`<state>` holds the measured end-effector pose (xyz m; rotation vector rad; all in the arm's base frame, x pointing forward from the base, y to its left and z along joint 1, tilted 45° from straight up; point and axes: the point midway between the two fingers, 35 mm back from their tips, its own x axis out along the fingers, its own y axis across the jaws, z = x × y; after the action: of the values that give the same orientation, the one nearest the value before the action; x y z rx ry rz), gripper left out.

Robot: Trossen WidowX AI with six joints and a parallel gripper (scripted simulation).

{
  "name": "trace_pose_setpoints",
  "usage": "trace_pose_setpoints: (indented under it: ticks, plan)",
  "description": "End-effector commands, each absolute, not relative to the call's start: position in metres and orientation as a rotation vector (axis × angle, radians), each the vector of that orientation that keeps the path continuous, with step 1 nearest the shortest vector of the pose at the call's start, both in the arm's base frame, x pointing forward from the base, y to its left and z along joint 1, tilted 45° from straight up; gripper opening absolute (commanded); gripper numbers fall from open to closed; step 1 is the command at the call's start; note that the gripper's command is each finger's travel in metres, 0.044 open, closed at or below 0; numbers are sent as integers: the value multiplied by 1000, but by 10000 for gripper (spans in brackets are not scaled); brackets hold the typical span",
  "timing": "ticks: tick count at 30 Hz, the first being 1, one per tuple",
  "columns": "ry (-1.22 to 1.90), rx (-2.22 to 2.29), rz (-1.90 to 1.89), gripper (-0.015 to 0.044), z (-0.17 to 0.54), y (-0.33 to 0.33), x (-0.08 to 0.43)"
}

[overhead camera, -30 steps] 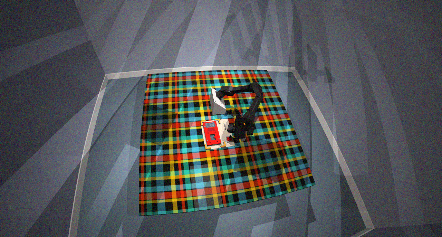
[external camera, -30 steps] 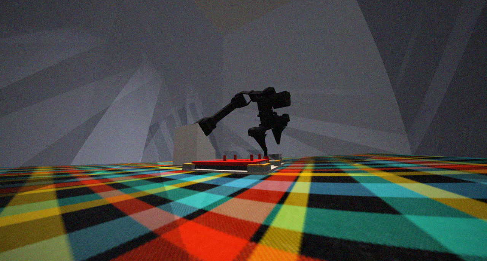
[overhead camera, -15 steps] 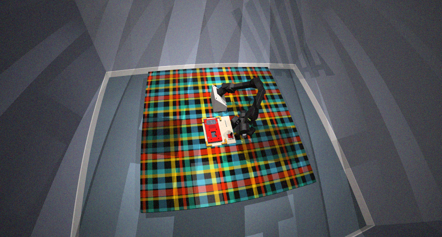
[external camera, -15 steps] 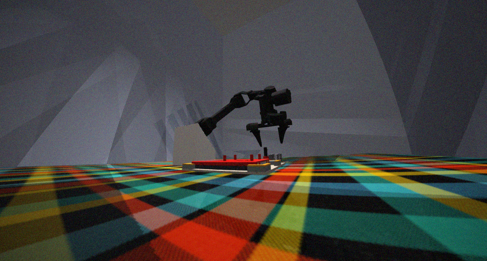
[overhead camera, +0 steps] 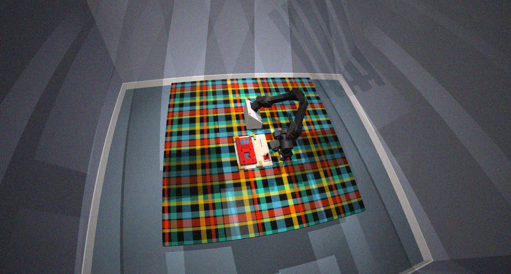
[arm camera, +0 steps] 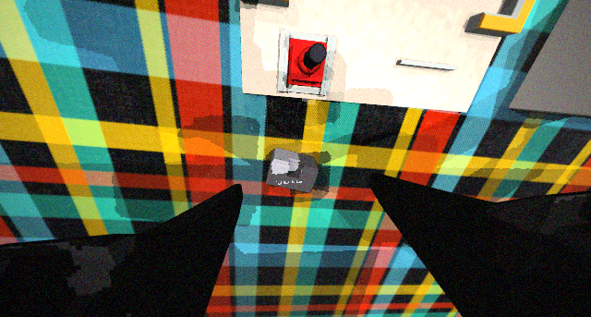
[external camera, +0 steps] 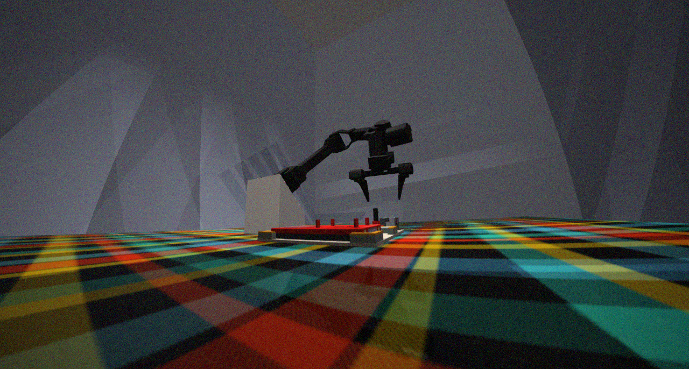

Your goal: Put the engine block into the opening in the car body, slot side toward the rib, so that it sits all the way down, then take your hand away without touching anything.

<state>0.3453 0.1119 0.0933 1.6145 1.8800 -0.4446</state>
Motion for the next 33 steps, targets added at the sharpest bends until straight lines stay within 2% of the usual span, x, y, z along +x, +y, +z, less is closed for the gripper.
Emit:
trace_pose_setpoints:
  ticks: [1,8,19,33]
  plan:
    - [1861,1671,-585,440,97,109,345]
    - [1807,1779,-838,440,101,105,345]
    - [1806,1782,-843,440,120,124,348]
    - [1807,1783,-842,440,88,157,345]
